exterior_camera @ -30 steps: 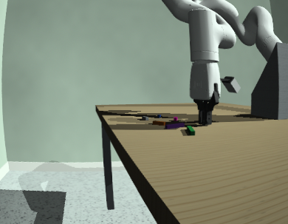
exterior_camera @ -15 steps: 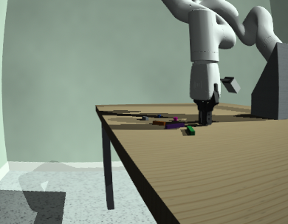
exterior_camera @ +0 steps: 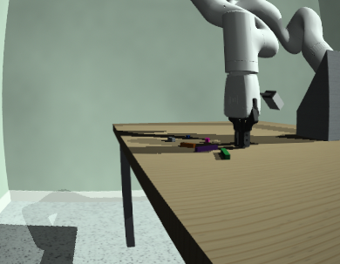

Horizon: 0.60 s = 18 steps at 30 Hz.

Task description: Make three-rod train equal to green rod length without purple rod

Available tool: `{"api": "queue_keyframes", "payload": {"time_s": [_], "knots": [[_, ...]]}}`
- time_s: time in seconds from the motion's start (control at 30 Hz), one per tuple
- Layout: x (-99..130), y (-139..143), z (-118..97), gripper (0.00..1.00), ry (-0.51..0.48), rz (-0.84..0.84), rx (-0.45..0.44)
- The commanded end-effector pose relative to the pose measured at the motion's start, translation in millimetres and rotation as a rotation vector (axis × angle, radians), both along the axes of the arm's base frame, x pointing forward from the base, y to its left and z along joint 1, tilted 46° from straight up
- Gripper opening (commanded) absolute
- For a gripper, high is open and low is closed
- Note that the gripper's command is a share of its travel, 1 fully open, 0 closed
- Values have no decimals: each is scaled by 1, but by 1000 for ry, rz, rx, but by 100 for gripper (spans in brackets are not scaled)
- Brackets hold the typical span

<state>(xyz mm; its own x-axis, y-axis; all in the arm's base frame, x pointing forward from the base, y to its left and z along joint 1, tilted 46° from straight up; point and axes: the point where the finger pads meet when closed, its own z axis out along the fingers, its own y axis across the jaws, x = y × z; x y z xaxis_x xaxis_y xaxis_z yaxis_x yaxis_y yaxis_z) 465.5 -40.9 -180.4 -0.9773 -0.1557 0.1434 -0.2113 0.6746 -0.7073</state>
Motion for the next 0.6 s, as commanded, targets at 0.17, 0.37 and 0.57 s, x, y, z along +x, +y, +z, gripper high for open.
{"api": "queue_keyframes", "payload": {"time_s": [0.17, 0.37, 0.57], "knots": [[1, 1, 0, 8, -1, 1, 0], [1, 1, 0, 16, -1, 1, 0], [1, 1, 0, 24, -1, 1, 0]]}}
